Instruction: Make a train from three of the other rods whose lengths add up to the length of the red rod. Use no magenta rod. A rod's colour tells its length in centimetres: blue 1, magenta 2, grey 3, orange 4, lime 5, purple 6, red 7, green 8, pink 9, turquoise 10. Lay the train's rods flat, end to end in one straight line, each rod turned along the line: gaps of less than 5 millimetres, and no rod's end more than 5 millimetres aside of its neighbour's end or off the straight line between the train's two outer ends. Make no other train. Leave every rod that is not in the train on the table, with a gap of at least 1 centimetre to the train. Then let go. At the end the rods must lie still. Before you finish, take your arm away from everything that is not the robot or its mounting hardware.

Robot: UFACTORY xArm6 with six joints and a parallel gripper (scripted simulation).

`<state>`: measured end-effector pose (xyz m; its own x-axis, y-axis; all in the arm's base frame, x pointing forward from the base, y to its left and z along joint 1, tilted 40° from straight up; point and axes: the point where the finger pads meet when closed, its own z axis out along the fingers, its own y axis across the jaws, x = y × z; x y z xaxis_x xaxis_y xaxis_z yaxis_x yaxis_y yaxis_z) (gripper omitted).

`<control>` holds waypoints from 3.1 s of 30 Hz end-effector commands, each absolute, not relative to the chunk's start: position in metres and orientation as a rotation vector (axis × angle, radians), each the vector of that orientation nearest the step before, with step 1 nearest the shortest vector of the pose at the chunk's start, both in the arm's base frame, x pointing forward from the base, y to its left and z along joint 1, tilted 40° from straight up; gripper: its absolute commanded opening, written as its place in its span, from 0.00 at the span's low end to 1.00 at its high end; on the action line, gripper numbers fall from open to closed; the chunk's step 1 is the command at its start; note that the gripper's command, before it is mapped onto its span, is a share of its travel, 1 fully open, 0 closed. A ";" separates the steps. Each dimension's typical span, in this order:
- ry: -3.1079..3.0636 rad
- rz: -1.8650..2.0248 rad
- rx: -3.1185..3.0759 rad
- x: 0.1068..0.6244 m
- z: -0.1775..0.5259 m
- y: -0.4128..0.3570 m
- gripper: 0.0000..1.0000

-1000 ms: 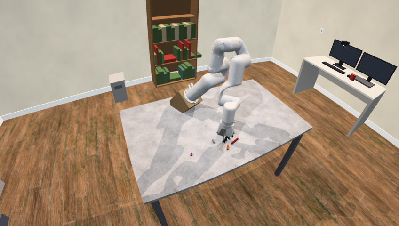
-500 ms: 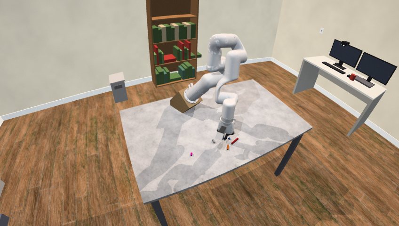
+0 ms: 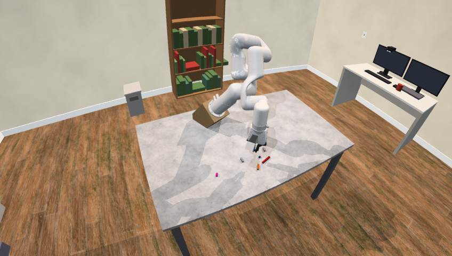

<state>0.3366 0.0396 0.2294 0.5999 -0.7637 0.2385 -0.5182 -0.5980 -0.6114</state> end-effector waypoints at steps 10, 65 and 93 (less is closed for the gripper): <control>1.022 -0.656 -2.353 0.324 0.243 0.038 0.04; 0.617 -0.779 -2.553 0.315 0.160 -0.204 0.04; 0.617 -0.779 -2.554 0.341 0.127 -0.194 0.04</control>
<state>0.3333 -0.1939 0.1334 0.7507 -0.5139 0.4151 -0.2930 -0.8222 -0.4880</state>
